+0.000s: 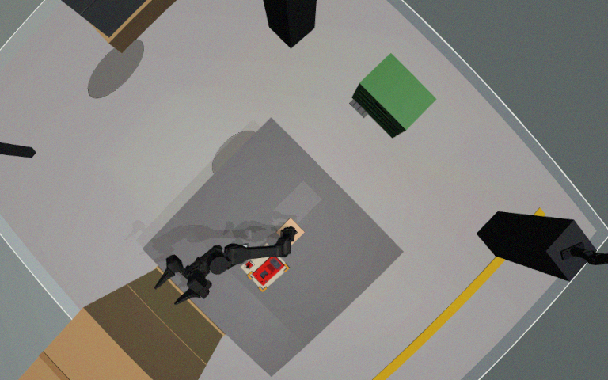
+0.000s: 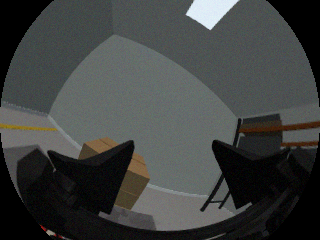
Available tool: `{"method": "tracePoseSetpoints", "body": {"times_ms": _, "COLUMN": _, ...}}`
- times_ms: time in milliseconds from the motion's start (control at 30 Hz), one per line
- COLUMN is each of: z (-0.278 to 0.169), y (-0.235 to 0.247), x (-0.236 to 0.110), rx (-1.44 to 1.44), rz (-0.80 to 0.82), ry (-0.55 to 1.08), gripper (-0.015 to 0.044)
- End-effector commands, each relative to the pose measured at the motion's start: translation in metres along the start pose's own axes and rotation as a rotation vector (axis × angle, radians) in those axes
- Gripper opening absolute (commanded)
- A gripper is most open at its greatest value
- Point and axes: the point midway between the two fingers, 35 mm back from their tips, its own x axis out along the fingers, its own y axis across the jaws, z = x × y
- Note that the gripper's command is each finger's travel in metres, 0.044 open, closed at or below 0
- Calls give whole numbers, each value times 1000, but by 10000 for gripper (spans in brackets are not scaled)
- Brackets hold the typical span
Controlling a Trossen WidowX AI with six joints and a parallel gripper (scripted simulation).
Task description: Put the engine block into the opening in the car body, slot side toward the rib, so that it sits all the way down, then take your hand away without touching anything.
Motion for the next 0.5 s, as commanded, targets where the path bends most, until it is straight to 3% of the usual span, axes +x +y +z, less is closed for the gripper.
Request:
{"method": "tracePoseSetpoints", "body": {"times_ms": 0, "z": -32, "y": 4, "x": 6, "rx": -35, "rz": -1, "ry": 78, "gripper": 440}}
{"method": "tracePoseSetpoints", "body": {"times_ms": 467, "z": -113, "y": 27, "x": 13, "rx": -188, "rz": 55, "ry": 298, "gripper": 440}}
